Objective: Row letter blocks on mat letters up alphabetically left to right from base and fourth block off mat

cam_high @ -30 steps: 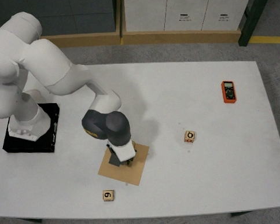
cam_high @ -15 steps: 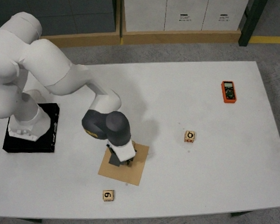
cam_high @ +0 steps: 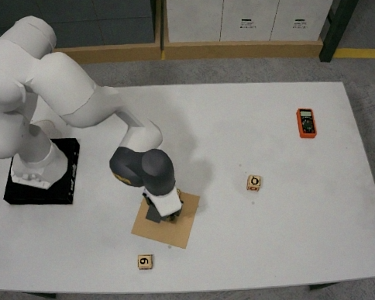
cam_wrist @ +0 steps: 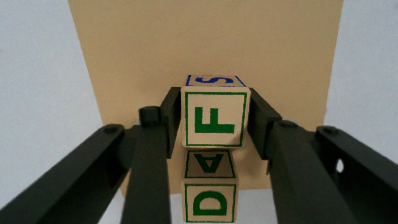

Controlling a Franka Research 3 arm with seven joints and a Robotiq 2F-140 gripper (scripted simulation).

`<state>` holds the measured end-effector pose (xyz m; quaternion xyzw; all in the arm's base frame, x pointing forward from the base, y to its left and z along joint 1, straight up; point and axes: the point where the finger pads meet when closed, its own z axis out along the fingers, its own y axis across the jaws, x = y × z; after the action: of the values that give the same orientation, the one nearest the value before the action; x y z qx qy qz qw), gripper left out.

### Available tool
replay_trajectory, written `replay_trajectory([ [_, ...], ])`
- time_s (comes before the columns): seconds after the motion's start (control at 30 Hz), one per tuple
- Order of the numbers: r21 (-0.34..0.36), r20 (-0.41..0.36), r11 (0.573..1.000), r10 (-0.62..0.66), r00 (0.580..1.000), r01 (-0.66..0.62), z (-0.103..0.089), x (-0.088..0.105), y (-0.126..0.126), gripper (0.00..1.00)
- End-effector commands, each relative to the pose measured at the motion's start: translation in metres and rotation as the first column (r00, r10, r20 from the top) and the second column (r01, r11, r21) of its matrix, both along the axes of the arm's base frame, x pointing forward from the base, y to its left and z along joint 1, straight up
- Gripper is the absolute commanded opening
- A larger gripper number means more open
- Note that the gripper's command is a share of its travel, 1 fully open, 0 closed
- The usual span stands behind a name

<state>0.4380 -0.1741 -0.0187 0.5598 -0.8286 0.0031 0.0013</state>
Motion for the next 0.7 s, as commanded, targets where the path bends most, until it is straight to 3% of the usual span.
replay_trajectory([
  [0.0,0.000,0.003,1.000,0.002,1.000,-0.002,0.000,0.001,0.000,0.42],
  [0.47,0.000,0.003,1.000,0.002,1.000,-0.002,0.001,0.001,0.000,0.44],
  [0.67,0.000,0.003,1.000,0.002,1.000,-0.002,0.014,0.001,0.000,0.44],
])
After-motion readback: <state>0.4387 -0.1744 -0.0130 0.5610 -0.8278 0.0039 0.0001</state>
